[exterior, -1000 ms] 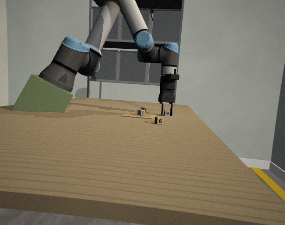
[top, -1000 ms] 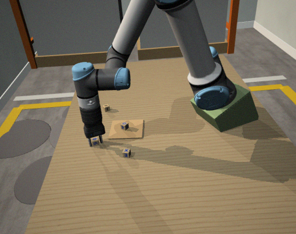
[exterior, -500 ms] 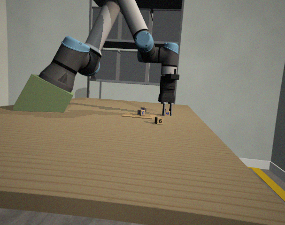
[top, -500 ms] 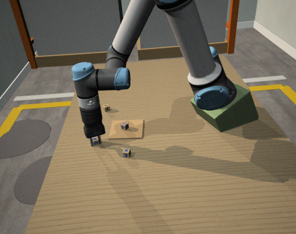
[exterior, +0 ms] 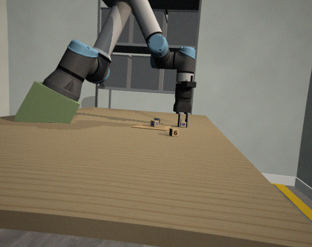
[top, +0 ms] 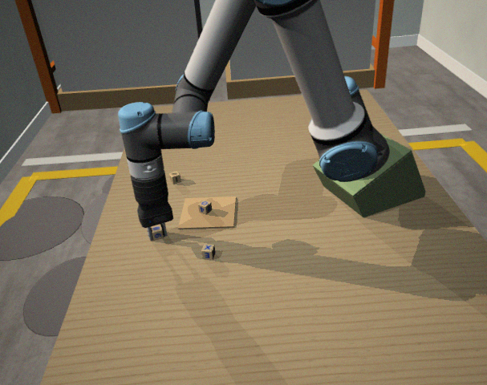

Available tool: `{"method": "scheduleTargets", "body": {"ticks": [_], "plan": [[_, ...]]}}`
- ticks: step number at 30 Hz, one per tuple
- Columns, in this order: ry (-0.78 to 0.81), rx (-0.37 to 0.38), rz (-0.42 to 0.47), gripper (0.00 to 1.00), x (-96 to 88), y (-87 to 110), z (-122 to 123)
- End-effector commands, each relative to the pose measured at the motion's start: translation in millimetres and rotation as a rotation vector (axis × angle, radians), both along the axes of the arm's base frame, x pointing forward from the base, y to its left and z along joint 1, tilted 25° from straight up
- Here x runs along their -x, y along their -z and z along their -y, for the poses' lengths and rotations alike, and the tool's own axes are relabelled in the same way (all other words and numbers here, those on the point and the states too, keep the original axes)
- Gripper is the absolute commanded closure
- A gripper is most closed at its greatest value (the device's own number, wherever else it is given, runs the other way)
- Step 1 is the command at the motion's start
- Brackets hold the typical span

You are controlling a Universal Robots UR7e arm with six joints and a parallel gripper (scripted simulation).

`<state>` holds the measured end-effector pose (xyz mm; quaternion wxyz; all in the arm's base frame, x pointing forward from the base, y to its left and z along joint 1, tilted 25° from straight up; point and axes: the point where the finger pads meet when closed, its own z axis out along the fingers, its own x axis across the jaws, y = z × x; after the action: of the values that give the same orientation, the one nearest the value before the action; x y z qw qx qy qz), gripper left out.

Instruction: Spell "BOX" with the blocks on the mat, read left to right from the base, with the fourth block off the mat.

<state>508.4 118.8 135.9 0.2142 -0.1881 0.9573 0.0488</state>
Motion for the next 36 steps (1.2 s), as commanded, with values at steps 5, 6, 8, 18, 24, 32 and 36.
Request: {"method": "scheduleTargets", "body": {"ticks": [5,6,8,18,24,32,36], "plan": [[0.000,0.000,0.001,0.51,-0.2,-0.6,0.0],[0.000,0.000,0.001,0.51,-0.2,-0.6,0.0],[0.000,0.000,0.001,0.51,0.0,-1.1,0.1],[0.000,0.000,0.001,0.51,7.8,-19.1,3.6],[0.000,0.000,0.001,0.51,20.4,-48.0,9.1],[0.000,0.000,0.001,0.51,35.8,-83.4,16.0],[0.000,0.000,0.001,0.51,37.7,-87.8,16.8]]}}
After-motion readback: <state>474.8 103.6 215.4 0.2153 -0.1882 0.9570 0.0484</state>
